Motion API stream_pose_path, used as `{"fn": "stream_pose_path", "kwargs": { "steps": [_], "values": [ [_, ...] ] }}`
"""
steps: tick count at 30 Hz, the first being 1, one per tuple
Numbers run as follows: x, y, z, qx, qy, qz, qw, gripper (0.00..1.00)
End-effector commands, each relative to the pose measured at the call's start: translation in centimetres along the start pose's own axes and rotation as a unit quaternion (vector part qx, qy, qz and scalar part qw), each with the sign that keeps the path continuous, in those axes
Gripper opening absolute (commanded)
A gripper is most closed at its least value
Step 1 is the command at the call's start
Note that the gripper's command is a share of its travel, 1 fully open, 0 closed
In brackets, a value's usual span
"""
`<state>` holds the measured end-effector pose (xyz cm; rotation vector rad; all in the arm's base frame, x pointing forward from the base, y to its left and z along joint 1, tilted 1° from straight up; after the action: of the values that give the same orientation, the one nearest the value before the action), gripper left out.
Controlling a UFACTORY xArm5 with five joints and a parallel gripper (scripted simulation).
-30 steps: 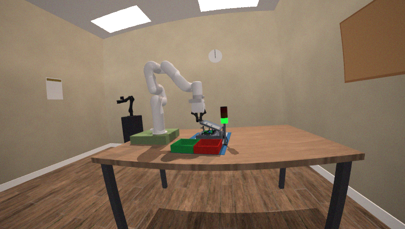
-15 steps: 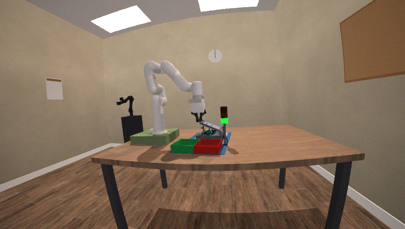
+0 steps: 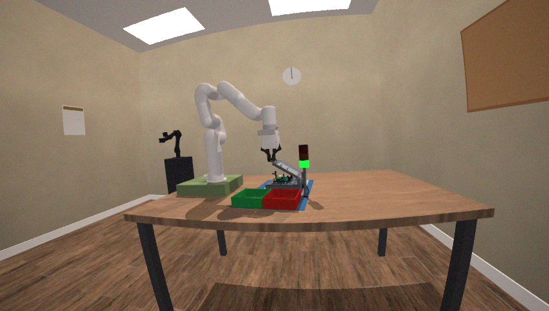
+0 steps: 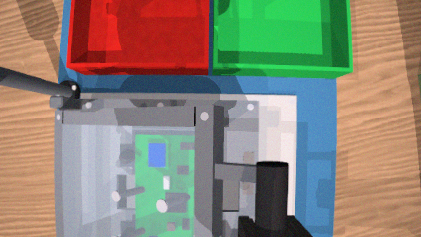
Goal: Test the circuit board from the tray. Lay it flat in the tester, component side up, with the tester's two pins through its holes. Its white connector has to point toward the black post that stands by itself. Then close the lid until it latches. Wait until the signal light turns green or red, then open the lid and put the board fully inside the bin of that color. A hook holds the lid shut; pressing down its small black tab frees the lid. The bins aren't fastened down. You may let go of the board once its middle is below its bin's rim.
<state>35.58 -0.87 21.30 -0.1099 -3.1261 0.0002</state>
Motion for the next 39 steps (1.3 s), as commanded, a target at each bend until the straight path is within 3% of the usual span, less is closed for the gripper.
{"fn": "stream_pose_path", "kwargs": {
  "steps": [1, 10, 23, 24, 39],
  "values": [
    [-0.9, 0.0, -1.5, 0.0, -0.003, 0.0, 1.0, 0.0],
    [-2.3, -0.1, -3.3, 0.0, -0.003, 0.0, 1.0, 0.0],
    [-2.4, -0.1, -3.5, 0.0, -0.003, 0.0, 1.0, 0.0],
    [-2.4, -0.1, -3.5, 0.0, -0.003, 0.0, 1.0, 0.28],
    [-2.4, -0.1, -3.5, 0.0, -0.003, 0.0, 1.0, 0.28]
  ]
}}
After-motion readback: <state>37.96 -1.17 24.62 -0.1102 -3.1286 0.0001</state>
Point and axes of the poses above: the point where the finger pads meet when closed, its own z axis out along the fingers, its own x axis across the jaws, y = z × x, the point moved 9 cm from there along -z, back along the fingers, and after that the axes turned 2 degrees about -z, right-handed, at the moved point
